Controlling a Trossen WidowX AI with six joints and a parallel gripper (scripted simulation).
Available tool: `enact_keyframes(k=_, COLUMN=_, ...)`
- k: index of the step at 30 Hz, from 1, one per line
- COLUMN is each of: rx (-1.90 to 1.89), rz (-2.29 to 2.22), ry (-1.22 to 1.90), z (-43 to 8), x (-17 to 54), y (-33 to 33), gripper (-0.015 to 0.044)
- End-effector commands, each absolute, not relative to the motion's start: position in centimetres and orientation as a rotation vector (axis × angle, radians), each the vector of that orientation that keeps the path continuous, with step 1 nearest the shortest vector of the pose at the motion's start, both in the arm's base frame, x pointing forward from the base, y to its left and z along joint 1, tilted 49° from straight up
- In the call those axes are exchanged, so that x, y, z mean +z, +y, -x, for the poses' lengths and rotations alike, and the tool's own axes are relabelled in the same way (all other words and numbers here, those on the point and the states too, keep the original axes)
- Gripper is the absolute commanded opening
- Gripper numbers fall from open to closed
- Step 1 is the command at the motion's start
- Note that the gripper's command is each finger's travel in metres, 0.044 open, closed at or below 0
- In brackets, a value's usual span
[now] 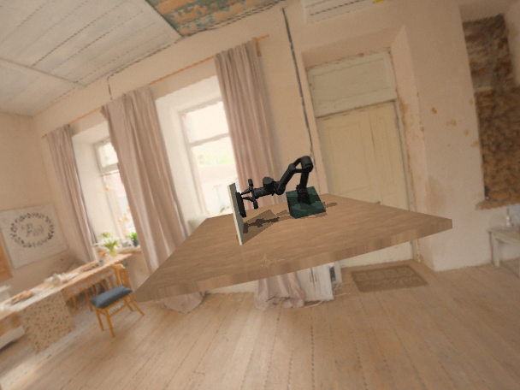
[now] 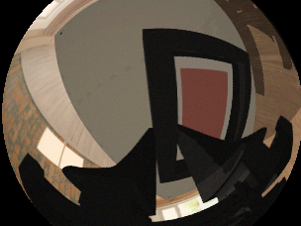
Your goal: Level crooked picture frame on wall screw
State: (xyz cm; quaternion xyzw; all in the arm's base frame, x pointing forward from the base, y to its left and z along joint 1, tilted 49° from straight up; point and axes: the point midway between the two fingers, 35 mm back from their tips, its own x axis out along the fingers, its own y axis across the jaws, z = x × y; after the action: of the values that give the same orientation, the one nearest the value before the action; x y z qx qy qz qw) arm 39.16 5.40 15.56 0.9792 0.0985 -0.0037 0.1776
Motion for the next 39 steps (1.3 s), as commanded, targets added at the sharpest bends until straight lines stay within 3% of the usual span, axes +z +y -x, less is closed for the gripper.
enact_keyframes(k=1, rx=0.014, rz=-2.767, ry=0.255, z=-39.28, x=16.23, y=5.20, gripper=0.0000)
enact_keyframes(k=39, rx=0.014, rz=-2.767, ry=0.255, z=-39.26, x=16.50, y=5.33, gripper=0.0000)
